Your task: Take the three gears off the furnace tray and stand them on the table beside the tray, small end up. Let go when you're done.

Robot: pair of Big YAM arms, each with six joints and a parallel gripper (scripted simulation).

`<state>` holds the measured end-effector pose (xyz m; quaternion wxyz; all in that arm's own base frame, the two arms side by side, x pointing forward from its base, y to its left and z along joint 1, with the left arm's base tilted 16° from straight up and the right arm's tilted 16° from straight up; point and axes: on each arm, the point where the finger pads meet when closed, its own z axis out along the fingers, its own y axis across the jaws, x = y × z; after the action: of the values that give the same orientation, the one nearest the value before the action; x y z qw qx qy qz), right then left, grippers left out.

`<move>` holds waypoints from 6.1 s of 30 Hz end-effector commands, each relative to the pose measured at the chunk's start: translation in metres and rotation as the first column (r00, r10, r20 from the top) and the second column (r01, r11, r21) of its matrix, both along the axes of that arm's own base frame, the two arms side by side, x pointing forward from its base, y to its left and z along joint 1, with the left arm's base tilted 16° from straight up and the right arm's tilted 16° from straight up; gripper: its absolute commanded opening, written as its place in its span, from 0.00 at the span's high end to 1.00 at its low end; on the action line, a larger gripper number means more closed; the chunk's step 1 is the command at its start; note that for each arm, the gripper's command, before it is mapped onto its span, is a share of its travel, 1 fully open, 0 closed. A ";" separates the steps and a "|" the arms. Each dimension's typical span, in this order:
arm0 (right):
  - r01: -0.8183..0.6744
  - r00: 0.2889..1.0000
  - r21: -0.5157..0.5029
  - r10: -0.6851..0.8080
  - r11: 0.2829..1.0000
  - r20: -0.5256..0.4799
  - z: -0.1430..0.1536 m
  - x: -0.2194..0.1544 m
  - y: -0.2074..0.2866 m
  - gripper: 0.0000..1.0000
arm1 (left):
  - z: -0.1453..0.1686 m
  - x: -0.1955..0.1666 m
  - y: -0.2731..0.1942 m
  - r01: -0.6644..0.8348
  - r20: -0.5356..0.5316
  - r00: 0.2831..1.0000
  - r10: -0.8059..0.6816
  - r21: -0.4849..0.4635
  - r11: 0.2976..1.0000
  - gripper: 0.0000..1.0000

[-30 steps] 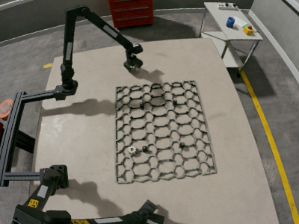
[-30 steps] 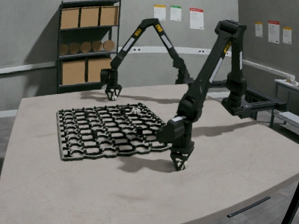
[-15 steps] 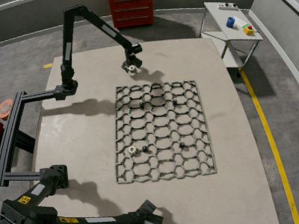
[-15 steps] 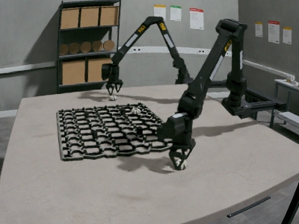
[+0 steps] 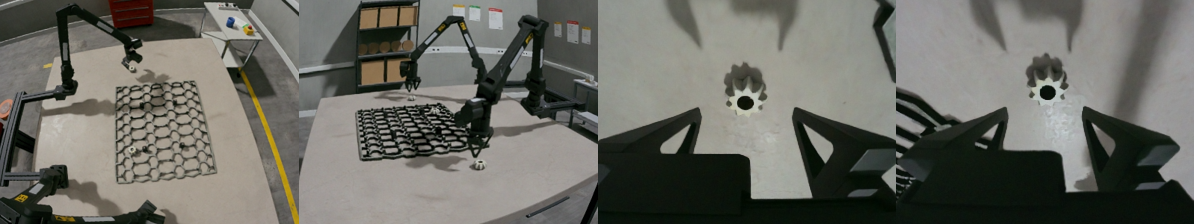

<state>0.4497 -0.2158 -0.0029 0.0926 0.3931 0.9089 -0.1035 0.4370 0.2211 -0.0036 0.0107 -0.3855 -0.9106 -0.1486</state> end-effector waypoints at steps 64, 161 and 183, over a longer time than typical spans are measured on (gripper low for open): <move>-0.006 1.000 -0.009 0.005 1.000 -0.025 -0.135 -0.035 0.332 0.17 | 0.108 -0.191 -0.535 0.506 0.683 0.729 0.035 -0.574 0.644 0.00; -0.026 1.000 -0.018 0.026 1.000 0.003 -0.028 -0.078 -0.025 0.47 | 0.049 0.001 0.005 -0.602 0.594 0.178 0.784 -0.564 0.565 0.00; -0.013 1.000 -0.020 0.013 1.000 0.010 -0.048 -0.084 -0.035 0.47 | 0.043 -0.006 0.002 -0.610 0.590 0.195 0.783 -0.553 0.568 0.00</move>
<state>0.3544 -0.2406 -0.0625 0.0781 0.3853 0.9131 -0.1081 0.4158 0.2217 0.0244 -0.3453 0.1851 -0.9002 -0.1898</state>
